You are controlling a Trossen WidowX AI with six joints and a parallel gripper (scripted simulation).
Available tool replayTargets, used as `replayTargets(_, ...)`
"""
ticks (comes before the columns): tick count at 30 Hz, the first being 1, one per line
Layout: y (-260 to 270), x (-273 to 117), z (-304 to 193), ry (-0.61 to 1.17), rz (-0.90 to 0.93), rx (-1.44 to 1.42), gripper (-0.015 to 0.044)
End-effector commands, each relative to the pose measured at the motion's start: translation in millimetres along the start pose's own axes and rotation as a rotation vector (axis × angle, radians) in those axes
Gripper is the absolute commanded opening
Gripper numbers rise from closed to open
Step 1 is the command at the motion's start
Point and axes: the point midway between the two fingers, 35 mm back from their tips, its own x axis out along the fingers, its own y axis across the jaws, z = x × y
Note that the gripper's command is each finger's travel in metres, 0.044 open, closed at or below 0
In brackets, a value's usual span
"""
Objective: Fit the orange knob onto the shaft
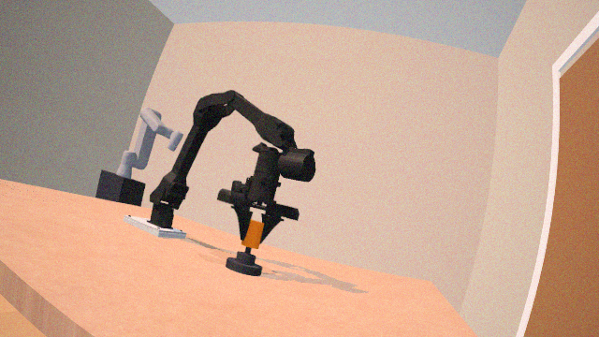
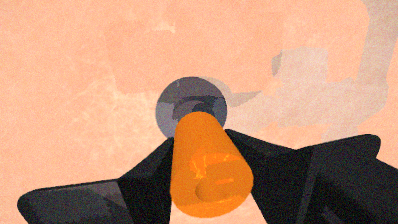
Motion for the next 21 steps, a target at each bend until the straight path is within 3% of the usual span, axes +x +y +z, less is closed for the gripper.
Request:
replayTargets(1, 1.9, 0.8, 3.0, -0.002, 0.004, -0.006, 0.0000)
replayTargets(21, 1.3, 1.9, 2.2, -0.002, 0.004, -0.006, 0.0000)
